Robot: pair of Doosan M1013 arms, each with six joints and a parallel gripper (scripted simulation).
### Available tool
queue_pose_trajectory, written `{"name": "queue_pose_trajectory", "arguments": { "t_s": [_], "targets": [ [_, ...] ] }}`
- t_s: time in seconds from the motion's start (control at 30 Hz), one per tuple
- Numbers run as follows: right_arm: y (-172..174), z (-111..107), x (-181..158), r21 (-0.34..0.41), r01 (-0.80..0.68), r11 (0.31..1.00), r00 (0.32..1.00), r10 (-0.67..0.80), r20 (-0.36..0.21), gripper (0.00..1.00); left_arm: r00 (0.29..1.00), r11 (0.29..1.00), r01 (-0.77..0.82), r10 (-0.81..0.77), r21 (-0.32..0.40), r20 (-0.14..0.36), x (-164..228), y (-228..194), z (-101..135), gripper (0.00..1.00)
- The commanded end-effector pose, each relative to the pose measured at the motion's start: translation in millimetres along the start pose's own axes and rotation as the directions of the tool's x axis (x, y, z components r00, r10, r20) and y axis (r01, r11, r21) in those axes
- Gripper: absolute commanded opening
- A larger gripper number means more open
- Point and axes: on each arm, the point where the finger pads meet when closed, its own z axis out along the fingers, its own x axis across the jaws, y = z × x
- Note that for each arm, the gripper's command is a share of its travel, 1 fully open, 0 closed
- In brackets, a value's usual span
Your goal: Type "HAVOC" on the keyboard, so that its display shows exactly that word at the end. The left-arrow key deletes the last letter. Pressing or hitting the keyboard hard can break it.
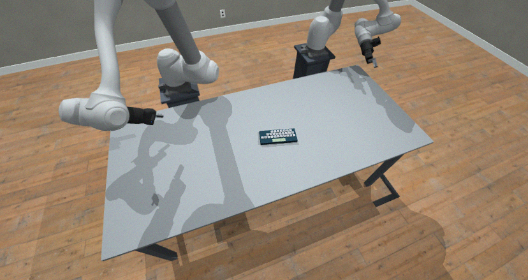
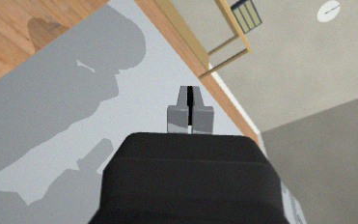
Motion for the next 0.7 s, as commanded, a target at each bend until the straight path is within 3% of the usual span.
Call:
{"name": "queue_pose_trajectory", "arguments": {
  "t_s": [0.0, 0.53, 0.57, 0.67],
  "targets": [
    [0.3, -0.6, 0.3, -0.001, 0.001, 1.000, 1.000, -0.001, 0.001, 0.17, 1.000, 1.000, -0.001, 0.001, 0.001, -0.001, 0.4, -0.5, 0.0, 0.17],
    [0.3, -0.6, 0.3, -0.001, 0.001, 1.000, 1.000, -0.001, 0.001, 0.17, 1.000, 1.000, -0.001, 0.001, 0.001, -0.001, 0.4, -0.5, 0.0, 0.17],
    [0.4, -0.5, 0.3, -0.001, 0.000, 1.000, 1.000, 0.000, 0.001, 0.00, 1.000, 1.000, -0.001, 0.001, 0.001, -0.001, 0.4, -0.6, 0.0, 1.00],
    [6.0, 0.4, -0.8, 0.009, -0.014, 1.000, 1.000, 0.014, 0.003, 0.00, 1.000, 1.000, 0.000, 0.000, 0.002, 0.001, -0.3, -1.1, -0.1, 1.00]
  ]
}}
